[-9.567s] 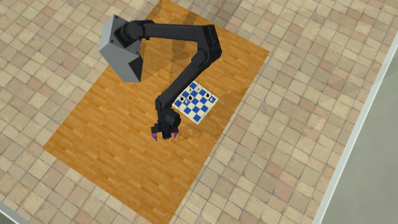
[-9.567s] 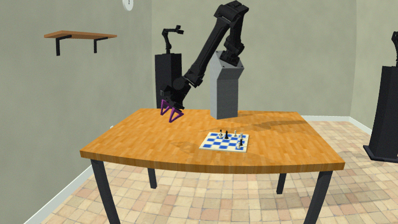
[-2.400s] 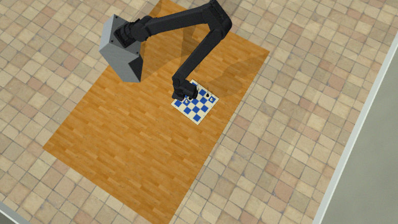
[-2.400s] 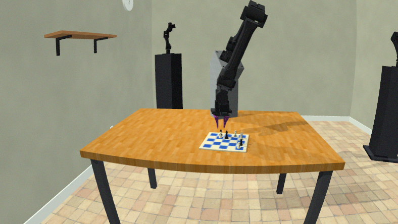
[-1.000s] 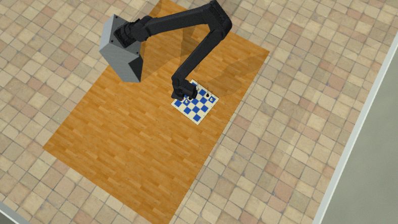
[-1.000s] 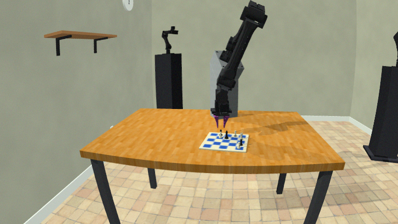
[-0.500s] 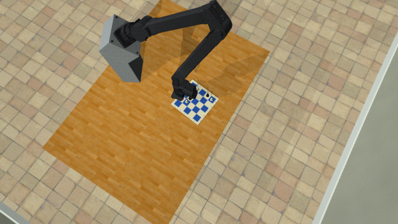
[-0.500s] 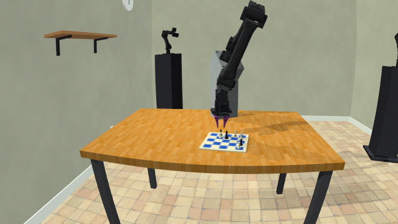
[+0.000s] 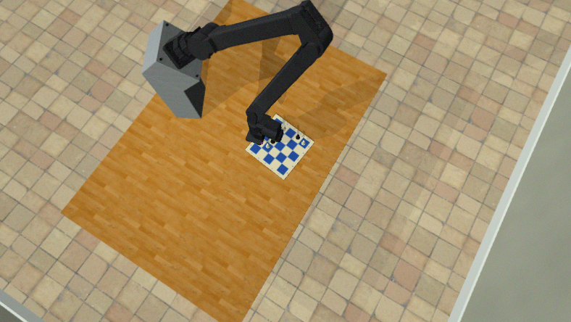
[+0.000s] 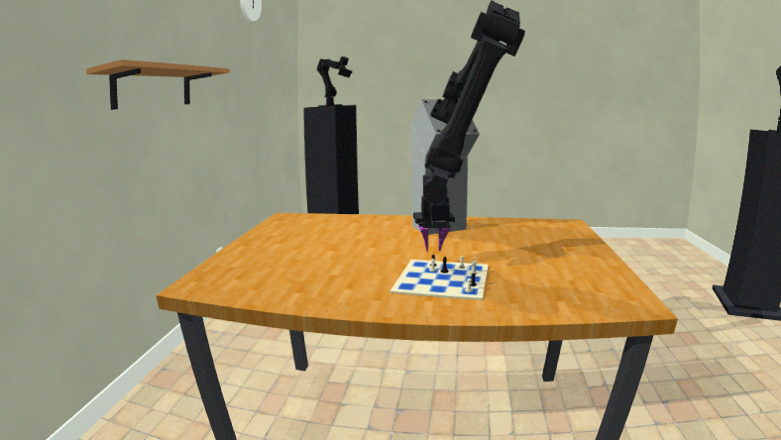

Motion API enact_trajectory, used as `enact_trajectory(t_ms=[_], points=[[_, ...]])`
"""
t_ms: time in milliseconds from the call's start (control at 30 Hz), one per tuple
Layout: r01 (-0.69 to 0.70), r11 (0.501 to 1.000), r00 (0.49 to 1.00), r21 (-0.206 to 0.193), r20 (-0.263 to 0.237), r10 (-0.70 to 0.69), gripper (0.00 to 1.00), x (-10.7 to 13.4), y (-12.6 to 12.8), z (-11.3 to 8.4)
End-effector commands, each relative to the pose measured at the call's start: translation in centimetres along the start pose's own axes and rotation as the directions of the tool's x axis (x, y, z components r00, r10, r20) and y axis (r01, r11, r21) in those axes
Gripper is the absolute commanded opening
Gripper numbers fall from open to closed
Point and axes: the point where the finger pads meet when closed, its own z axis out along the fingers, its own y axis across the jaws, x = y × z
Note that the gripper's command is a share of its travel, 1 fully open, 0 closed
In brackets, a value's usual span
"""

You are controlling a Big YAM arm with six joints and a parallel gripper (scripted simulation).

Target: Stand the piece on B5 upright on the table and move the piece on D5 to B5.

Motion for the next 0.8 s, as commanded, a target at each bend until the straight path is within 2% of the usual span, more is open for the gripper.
enact_trajectory(t_ms=[0,133,267,667,700,767], points=[[-0.014,1.000,1.000,-0.002,-0.010,0.014,0.33,1.1,0.4,-0.2],[-0.014,1.000,1.000,-0.003,-0.013,0.014,0.33,1.2,0.4,0.0],[-0.003,1.000,1.000,-0.004,0.005,0.003,0.33,0.0,0.4,0.6],[-0.003,1.000,1.000,-0.004,0.005,0.003,0.33,0.0,0.4,2.4],[-0.012,1.000,1.000,0.004,0.007,0.012,0.33,0.0,-0.2,2.4],[-0.003,1.000,1.000,-0.004,0.005,0.003,0.33,0.1,0.4,3.0]])
